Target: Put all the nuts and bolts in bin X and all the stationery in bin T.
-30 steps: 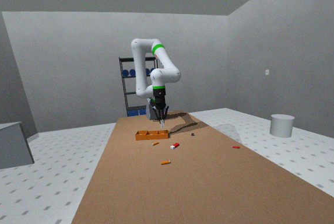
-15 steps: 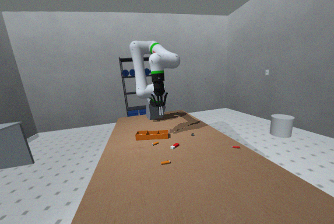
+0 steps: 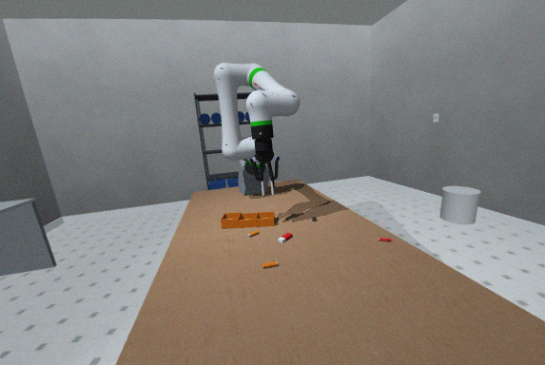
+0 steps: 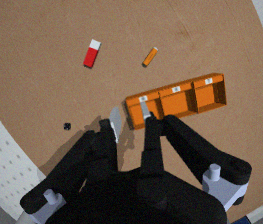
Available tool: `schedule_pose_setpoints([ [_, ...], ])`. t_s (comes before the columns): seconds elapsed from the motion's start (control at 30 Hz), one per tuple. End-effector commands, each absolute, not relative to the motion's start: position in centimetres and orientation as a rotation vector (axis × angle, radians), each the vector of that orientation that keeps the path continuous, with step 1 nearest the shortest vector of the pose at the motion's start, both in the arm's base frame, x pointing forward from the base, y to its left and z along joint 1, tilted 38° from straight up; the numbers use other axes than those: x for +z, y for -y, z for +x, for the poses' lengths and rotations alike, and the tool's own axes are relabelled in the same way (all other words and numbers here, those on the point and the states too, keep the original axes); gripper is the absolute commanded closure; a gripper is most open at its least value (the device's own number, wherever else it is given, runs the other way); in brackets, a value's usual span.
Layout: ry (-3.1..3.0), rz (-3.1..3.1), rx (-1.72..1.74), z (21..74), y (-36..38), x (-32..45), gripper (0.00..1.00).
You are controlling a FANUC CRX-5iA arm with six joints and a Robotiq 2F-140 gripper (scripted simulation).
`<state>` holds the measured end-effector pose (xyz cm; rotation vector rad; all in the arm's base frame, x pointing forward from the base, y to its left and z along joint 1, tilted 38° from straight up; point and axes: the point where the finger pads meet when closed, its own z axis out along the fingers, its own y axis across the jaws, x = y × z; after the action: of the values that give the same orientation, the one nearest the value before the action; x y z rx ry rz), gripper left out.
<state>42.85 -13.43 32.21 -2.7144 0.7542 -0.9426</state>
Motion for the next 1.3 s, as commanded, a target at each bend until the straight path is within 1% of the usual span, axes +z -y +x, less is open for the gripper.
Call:
schedule_pose_setpoints([
  [0.0, -0.916, -2.64, -0.914, 45.9, 13.5, 32.7, 0.69],
  [0.03, -0.916, -2.64, -0.914, 45.9, 13.5, 32.7, 0.69],
  [0.07, -1.032, -2.571, -0.892, 46.8, 13.5, 32.8, 0.69],
  [0.53, -1.473, -2.25, -0.783, 58.3, 13.5, 34.4, 0.69],
  [0.73, -1.473, -2.25, -0.783, 59.8, 13.5, 34.9, 0.69],
  [1.27, -1.473, -2.25, -0.783, 59.5, 13.5, 34.7, 0.69],
])
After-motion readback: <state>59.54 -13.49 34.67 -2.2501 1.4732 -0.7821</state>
